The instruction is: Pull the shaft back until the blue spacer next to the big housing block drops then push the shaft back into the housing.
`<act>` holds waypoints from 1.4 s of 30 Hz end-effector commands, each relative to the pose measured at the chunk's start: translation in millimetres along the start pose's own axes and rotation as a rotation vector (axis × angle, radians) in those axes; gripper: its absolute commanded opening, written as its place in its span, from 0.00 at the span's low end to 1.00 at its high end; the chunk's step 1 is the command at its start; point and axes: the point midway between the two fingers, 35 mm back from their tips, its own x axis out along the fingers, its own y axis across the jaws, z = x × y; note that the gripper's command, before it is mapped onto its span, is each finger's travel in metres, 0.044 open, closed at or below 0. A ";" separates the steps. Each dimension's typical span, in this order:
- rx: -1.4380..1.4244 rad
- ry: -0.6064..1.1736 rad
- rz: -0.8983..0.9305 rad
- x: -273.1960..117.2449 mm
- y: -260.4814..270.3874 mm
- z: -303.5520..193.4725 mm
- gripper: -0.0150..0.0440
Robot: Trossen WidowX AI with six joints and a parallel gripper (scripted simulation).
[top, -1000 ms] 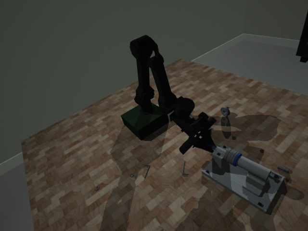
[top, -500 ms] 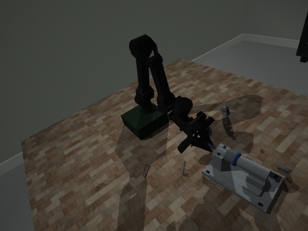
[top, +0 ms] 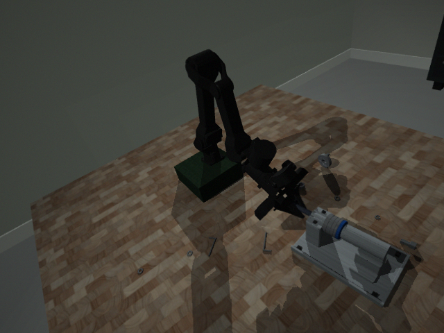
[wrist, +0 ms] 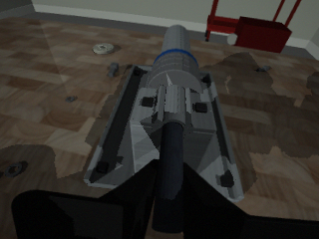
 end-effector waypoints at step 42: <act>0.000 0.001 0.003 -5.1 0.5 -3.2 0.25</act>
